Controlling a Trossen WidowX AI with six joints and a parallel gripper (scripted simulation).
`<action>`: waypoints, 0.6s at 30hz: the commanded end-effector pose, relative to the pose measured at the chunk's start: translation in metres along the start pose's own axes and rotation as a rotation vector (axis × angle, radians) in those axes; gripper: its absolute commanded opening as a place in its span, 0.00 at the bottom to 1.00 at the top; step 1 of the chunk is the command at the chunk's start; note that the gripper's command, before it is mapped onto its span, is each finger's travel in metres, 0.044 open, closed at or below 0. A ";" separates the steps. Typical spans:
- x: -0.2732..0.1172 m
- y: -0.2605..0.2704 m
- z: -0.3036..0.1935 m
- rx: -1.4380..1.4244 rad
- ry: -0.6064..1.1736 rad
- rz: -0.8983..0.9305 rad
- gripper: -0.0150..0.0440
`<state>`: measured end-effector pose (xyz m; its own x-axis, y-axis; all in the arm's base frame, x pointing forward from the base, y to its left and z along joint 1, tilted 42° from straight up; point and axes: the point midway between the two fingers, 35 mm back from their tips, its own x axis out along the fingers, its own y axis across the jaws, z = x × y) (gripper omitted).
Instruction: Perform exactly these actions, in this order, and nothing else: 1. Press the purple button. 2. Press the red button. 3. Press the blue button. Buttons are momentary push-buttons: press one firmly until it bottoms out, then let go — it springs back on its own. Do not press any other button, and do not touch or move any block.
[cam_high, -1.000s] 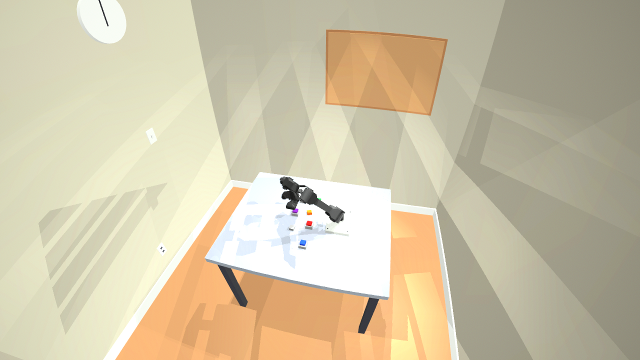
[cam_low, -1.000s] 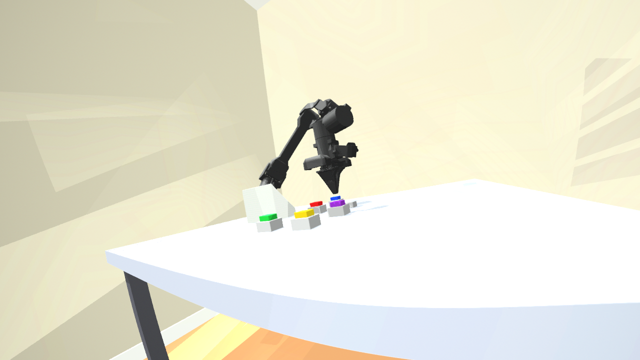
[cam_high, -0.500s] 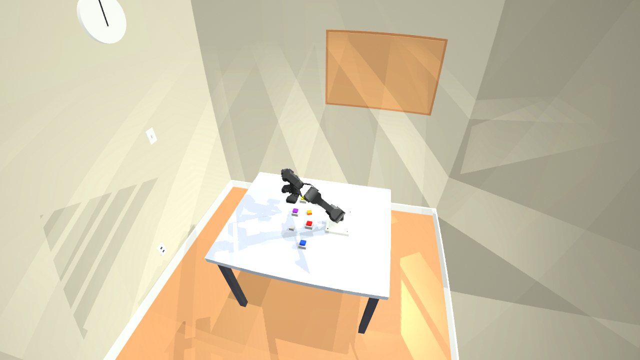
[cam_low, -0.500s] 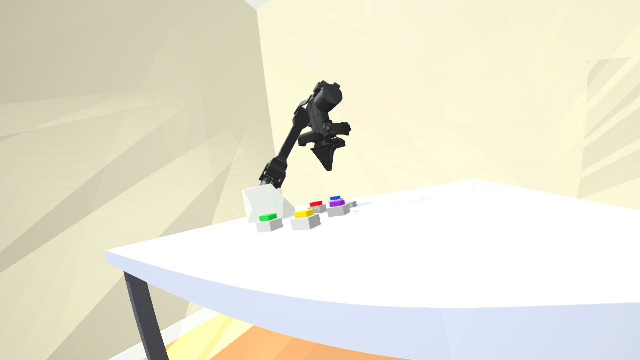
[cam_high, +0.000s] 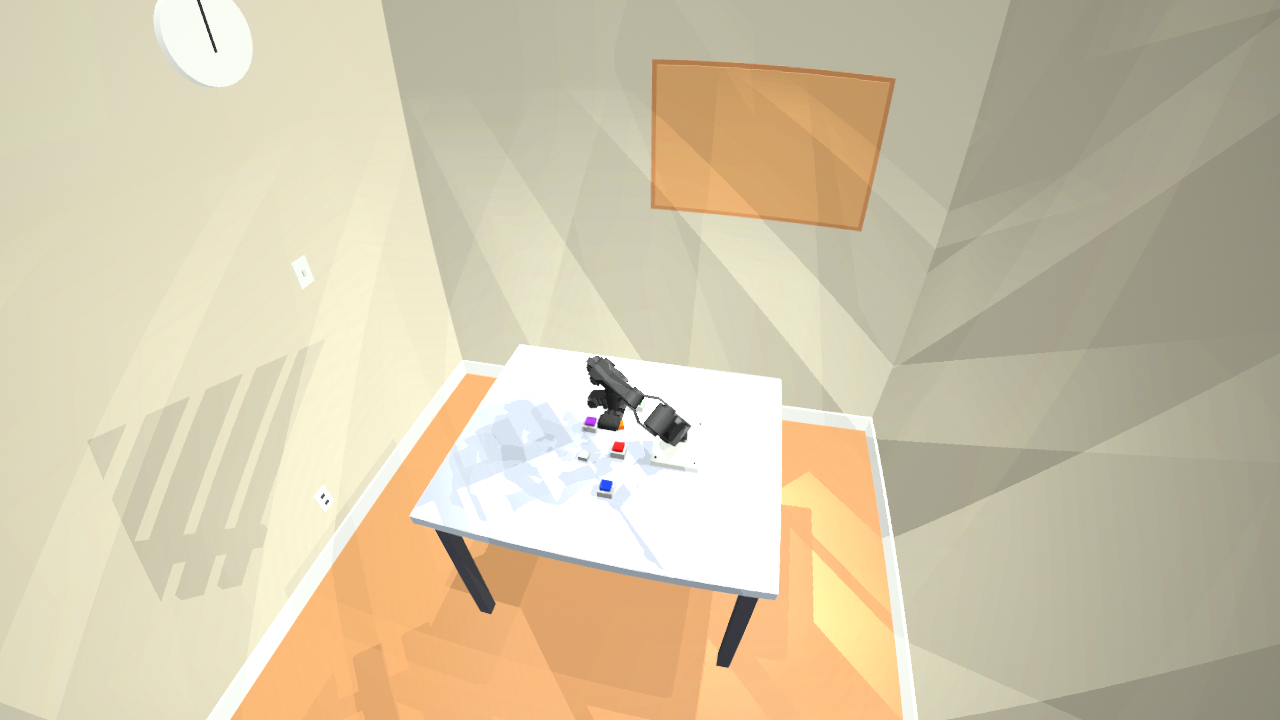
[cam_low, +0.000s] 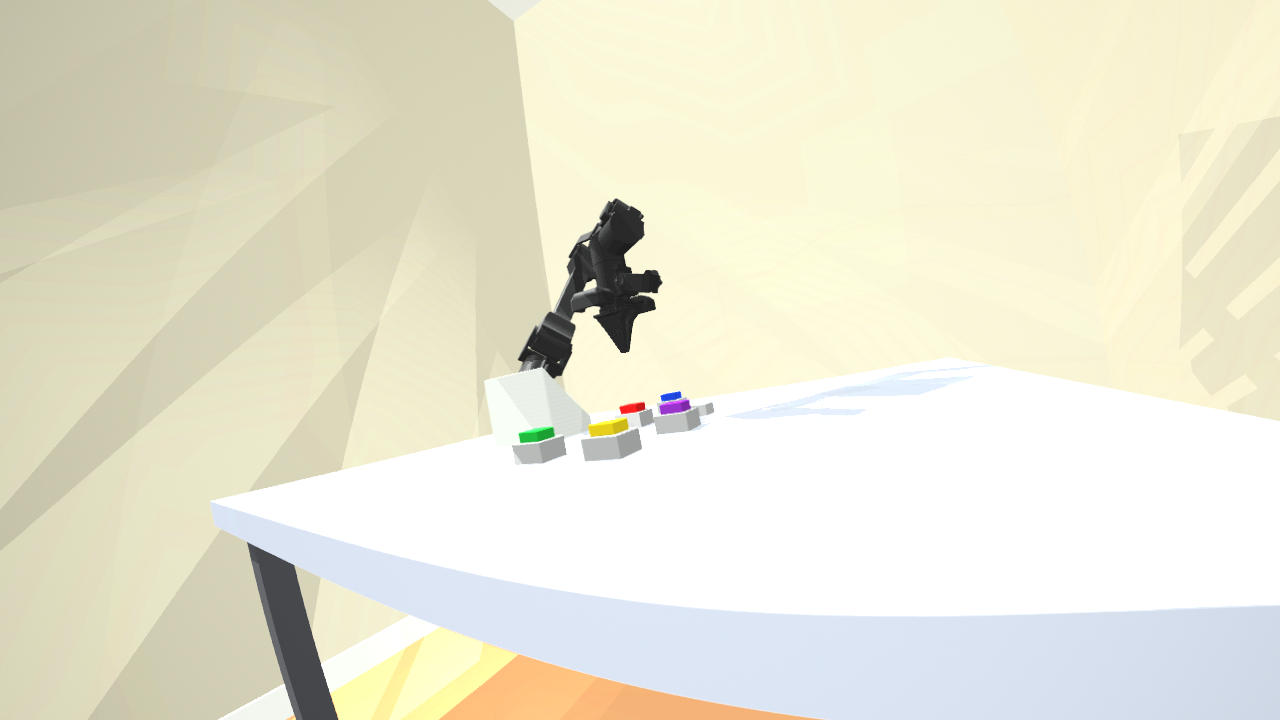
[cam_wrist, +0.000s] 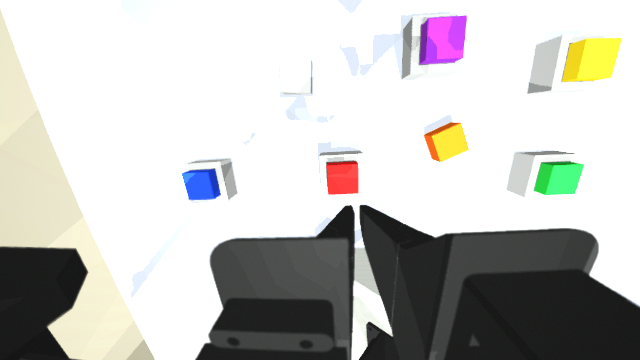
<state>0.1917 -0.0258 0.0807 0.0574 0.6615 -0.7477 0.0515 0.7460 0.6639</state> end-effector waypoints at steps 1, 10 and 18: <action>0.004 0.003 -0.006 -0.003 0.003 -0.003 0.29; 0.063 0.003 -0.007 -0.004 0.002 -0.001 0.29; 0.072 0.003 -0.006 -0.004 0.002 -0.002 0.29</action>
<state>0.1913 0.0194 0.0332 0.0604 0.6549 -0.7533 0.0409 0.7524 0.6575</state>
